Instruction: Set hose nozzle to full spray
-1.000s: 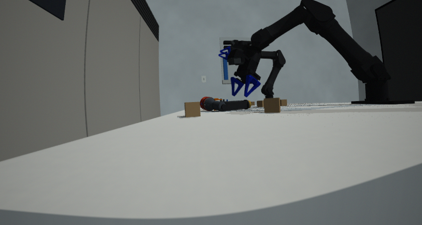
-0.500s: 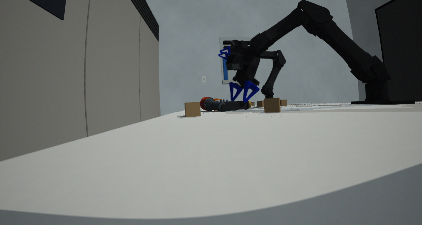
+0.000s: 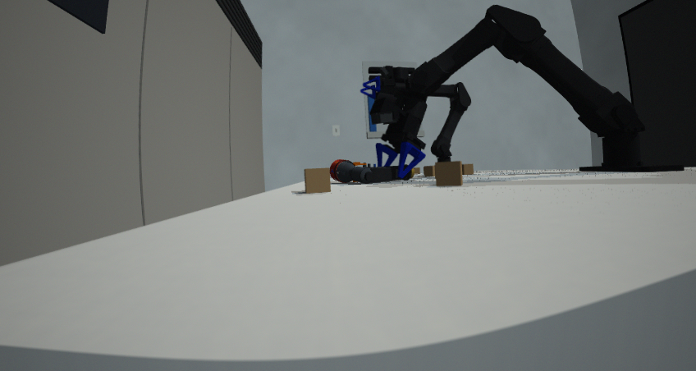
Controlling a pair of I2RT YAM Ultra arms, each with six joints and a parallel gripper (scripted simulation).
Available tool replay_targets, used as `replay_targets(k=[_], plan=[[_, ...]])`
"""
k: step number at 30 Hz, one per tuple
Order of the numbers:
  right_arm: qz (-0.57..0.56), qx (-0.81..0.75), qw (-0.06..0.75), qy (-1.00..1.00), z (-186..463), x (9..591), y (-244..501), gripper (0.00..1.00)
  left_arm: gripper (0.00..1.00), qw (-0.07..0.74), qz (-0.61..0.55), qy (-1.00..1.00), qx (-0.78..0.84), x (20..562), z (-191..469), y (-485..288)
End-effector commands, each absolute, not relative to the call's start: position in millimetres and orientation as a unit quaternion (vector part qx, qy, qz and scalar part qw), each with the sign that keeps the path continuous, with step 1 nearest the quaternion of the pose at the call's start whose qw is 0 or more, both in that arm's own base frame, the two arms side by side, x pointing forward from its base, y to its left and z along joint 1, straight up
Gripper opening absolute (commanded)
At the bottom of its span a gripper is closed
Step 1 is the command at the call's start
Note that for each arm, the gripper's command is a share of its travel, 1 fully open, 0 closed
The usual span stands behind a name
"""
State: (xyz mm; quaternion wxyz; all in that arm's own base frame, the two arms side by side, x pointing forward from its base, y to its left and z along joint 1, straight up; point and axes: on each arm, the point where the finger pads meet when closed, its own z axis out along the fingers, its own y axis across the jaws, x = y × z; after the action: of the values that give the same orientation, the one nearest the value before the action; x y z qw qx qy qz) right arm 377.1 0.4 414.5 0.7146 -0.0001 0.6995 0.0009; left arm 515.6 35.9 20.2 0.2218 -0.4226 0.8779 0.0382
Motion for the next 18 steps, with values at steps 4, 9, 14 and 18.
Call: replay_targets(k=[4, 9, 14, 18], plan=[[0.005, 0.001, 0.739, 0.674, 444.0, 370.4, 1.1, 0.76, 0.78, 0.246, 0.03, 0.873, -0.42, 525.8, 47.6, 35.4], [0.005, 0.001, 0.739, 0.674, 444.0, 370.4, 1.1, 0.76, 0.36, 0.243, 0.032, 0.874, -0.42, 525.5, 38.3, 36.1], [0.005, 0.001, 0.739, 0.674, 444.0, 370.4, 1.1, 0.76, 0.36, 0.26, 0.023, 0.869, -0.42, 532.9, 50.4, 34.7], [0.005, 0.001, 0.739, 0.674, 444.0, 370.4, 1.1, 0.76, 0.36, 0.26, 0.023, 0.869, -0.42, 532.9, 50.4, 34.7]])
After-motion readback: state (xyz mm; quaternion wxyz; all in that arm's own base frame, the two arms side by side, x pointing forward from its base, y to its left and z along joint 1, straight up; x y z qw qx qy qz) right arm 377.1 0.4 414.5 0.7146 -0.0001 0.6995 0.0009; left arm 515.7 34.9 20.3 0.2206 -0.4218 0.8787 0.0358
